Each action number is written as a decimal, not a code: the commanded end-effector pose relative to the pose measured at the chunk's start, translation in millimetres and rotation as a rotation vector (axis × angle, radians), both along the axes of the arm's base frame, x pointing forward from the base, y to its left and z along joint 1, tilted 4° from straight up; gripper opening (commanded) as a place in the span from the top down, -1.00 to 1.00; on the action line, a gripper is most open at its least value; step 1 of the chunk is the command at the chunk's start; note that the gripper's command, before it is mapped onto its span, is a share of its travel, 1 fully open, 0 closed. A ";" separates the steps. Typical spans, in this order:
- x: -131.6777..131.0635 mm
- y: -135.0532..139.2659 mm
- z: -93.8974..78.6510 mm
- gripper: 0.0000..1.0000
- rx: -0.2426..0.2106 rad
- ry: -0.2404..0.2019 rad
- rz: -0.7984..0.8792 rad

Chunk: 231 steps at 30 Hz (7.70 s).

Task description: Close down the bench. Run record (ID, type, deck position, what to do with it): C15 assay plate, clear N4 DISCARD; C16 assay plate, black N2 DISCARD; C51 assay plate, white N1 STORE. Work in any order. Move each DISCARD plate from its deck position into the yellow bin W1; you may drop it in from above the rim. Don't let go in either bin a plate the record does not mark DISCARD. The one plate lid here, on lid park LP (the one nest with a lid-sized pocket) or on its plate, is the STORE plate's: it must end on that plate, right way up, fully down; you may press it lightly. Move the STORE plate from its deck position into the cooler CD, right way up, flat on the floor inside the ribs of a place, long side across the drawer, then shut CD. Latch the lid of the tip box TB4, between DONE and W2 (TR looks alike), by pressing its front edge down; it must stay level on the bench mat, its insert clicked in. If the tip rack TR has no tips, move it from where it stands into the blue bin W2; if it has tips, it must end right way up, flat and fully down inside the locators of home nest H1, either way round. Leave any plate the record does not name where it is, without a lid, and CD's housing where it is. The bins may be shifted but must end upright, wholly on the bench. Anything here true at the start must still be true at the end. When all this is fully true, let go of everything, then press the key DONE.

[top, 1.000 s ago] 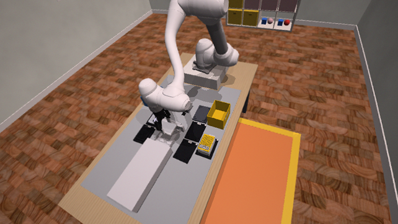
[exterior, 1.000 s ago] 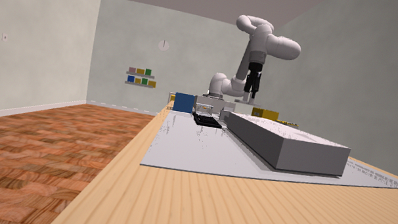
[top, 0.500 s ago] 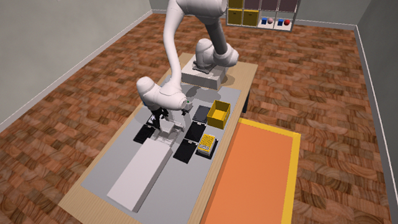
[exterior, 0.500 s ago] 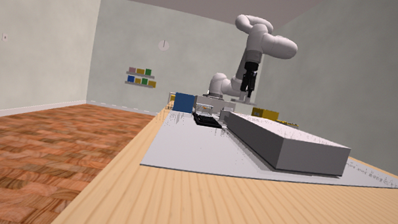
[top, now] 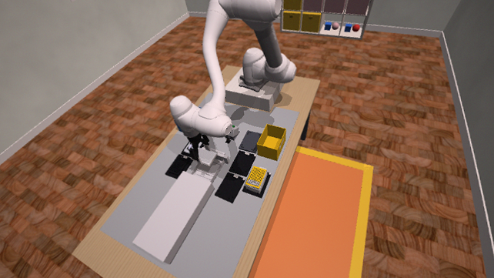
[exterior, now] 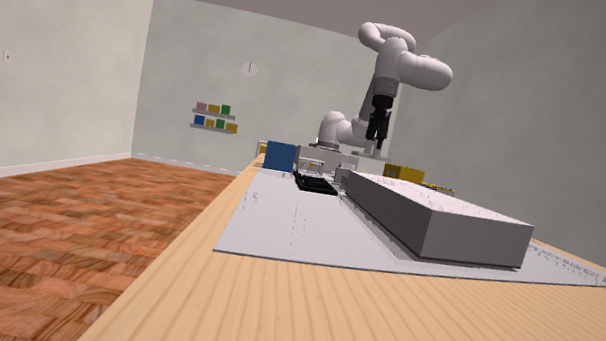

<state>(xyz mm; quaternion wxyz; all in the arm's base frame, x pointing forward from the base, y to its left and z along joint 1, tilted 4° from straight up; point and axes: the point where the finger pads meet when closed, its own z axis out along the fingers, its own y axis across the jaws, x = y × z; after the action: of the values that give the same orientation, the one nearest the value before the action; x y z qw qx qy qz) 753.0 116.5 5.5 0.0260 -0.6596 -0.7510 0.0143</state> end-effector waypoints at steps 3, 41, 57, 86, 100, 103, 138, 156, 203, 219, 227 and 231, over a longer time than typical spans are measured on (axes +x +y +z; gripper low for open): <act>-1.7 -2.8 -10.0 1.00 0.000 0.002 -0.001; -5.1 0.0 -55.1 1.00 0.000 0.002 -0.001; -6.5 1.7 -73.7 1.00 0.000 0.002 -0.001; -9.0 4.7 -106.5 1.00 0.000 0.002 -0.001; -9.1 5.1 -106.5 1.00 0.000 0.002 -0.001; -9.1 5.2 -106.5 1.00 0.000 0.002 -0.001; -9.2 5.4 -106.5 1.00 0.000 0.002 -0.001; -9.1 5.4 -106.5 1.00 0.000 0.002 -0.001; -9.6 5.4 -113.1 1.00 0.000 0.002 -0.001; -9.9 5.5 -117.8 1.00 0.000 0.002 -0.001; -10.1 5.6 -120.4 1.00 0.000 0.002 -0.001; -10.2 5.6 -121.4 1.00 0.000 0.002 -0.001</act>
<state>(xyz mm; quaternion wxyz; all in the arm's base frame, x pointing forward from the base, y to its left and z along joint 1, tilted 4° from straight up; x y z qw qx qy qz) 745.4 118.6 -112.3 0.0253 -0.6603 -0.7504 0.0148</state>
